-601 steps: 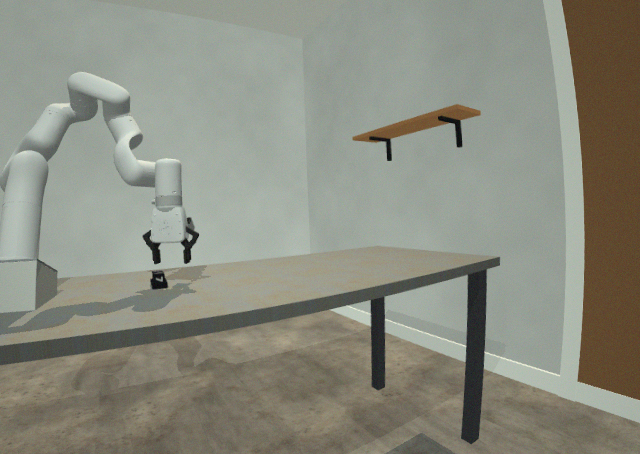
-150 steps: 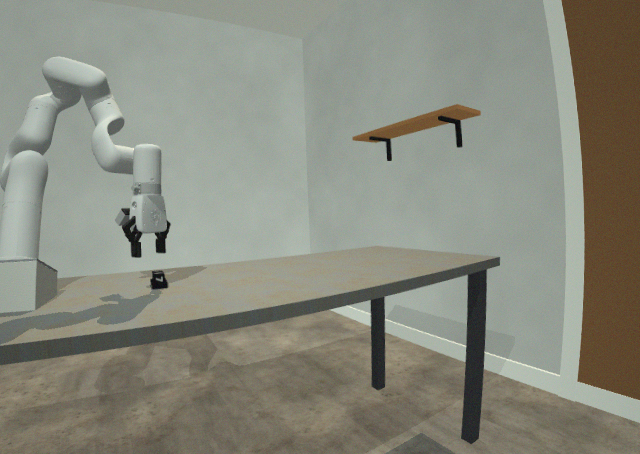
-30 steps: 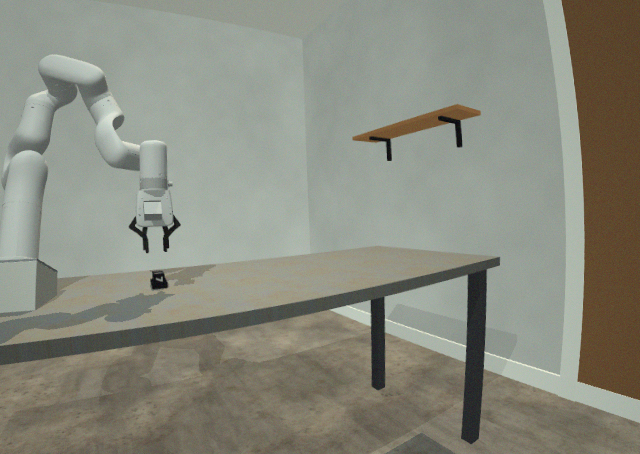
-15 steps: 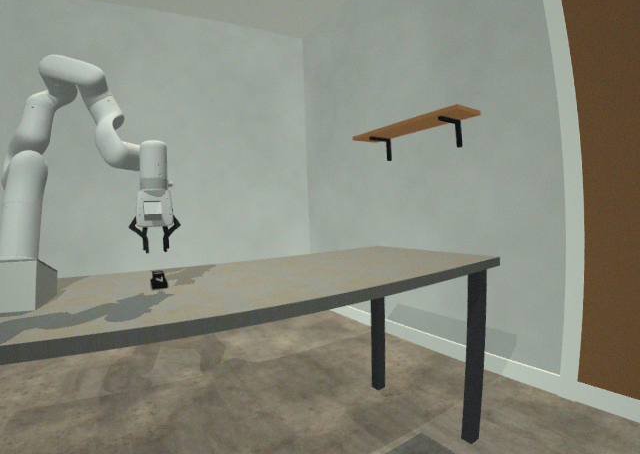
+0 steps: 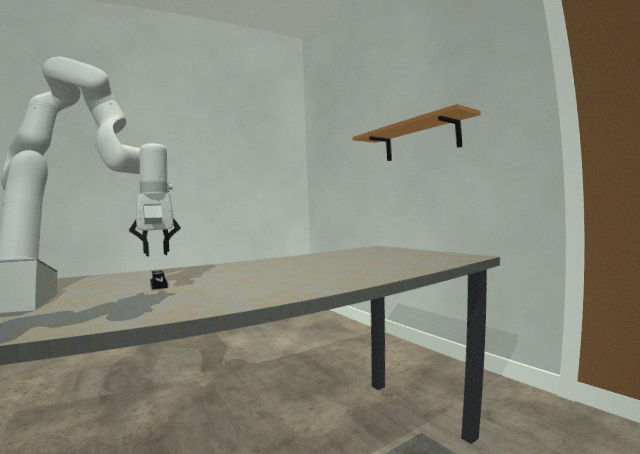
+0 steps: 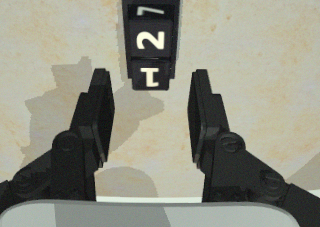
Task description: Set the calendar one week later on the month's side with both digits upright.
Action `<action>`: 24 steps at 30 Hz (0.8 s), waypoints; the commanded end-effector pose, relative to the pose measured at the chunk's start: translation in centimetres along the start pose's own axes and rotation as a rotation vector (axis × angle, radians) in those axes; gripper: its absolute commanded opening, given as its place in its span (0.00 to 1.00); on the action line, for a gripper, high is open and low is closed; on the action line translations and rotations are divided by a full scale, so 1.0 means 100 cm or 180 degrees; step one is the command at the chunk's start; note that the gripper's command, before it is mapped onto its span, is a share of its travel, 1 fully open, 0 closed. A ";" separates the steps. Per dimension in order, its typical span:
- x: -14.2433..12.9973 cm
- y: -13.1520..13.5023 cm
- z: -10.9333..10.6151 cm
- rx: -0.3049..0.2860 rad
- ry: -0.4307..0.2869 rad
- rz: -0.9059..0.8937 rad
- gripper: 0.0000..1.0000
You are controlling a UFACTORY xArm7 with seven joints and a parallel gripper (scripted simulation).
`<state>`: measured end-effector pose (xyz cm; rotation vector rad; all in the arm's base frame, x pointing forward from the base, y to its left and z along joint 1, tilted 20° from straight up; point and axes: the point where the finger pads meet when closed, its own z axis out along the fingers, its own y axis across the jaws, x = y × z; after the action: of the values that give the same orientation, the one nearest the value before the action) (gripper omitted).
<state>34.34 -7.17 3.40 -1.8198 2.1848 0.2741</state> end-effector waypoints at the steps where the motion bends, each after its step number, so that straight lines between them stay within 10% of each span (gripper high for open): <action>1: 0.000 -0.001 0.005 0.0010 0.0000 0.0000 0.47; 24: 0.000 -0.001 0.036 0.0010 -0.0001 0.0000 0.47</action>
<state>34.63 -6.11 0.34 -1.8208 2.1854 0.2752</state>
